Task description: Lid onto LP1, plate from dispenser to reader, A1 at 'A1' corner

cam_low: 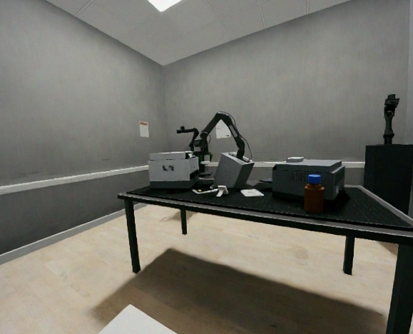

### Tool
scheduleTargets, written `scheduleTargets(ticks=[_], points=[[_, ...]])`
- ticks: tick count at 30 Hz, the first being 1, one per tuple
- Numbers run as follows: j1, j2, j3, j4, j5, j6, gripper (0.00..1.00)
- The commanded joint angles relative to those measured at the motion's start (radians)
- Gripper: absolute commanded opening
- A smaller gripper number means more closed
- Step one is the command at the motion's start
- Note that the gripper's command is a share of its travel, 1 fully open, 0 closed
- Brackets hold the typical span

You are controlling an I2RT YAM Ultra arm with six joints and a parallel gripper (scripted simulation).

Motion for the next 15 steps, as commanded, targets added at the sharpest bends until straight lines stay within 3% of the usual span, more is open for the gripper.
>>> scheduleTargets(ticks=[1,8,15], points=[[0.006,0.009,0.039,-0.018,-0.011,-0.009,0.86],[0.013,0.018,0.037,0.015,-0.013,-0.006,0.86],[0.018,0.035,-0.025,0.051,-0.014,0.011,0.86]])
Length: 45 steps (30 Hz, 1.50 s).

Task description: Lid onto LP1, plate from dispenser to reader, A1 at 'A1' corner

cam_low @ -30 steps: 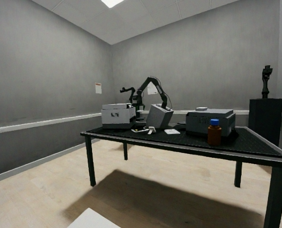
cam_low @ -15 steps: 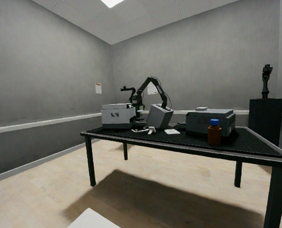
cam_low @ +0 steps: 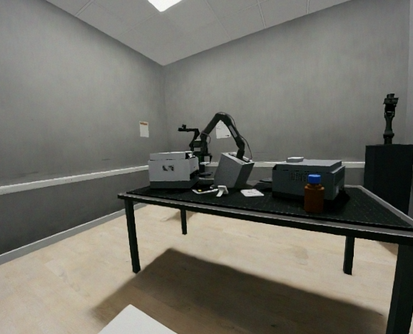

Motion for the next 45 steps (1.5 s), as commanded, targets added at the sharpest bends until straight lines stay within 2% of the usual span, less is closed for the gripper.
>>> scheduleTargets(ticks=[1,3,6,17,19,20,22,34,37,39,45], points=[[0.011,0.014,-0.024,0.021,-0.012,0.011,0.86],[0.009,0.006,-0.005,0.027,-0.013,0.012,0.86],[0.012,0.026,-0.030,0.040,-0.014,0.015,0.86],[0.025,0.059,-0.047,0.096,-0.018,0.027,0.86],[0.025,0.059,-0.047,0.096,-0.018,0.027,0.86],[0.017,0.030,-0.051,0.101,-0.018,0.028,0.86],[0.022,0.066,-0.055,0.109,-0.019,0.030,0.86],[0.039,0.106,-0.073,0.167,-0.023,0.042,0.86],[0.030,0.085,-0.072,0.172,-0.024,0.043,0.86],[0.036,0.115,-0.076,0.180,-0.024,0.045,0.86],[0.046,0.133,-0.088,0.212,-0.026,0.051,0.86]])
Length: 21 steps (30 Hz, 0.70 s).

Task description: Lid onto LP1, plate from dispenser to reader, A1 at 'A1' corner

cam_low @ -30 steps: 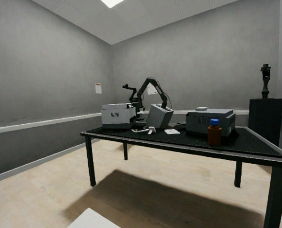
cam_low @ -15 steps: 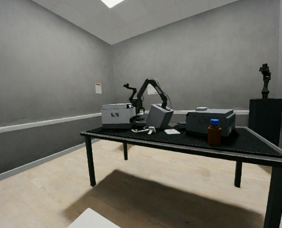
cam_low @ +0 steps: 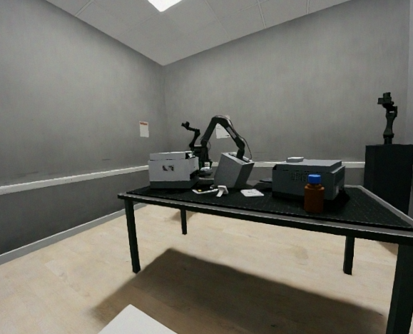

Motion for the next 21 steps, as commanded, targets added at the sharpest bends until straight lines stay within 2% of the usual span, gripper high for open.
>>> scheduleTargets(ticks=[1,8,9,11,21], points=[[0.007,0.021,-0.024,0.026,-0.013,0.015,0.86],[0.015,0.042,-0.002,0.049,-0.016,0.019,0.86],[0.005,0.018,-0.002,0.052,-0.016,0.020,0.86],[0.012,0.052,-0.006,0.060,-0.017,0.022,0.86],[0.027,0.087,-0.034,0.105,-0.020,0.032,0.86]])
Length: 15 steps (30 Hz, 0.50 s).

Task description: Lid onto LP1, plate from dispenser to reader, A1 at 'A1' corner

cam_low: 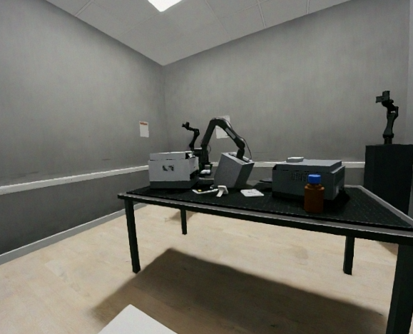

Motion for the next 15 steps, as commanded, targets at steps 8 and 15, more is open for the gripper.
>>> scheduleTargets(ticks=[8,15], points=[[0.000,-0.020,0.017,-0.001,-0.014,0.013,0.86],[-0.003,-0.021,0.021,-0.007,-0.012,0.009,0.86]])
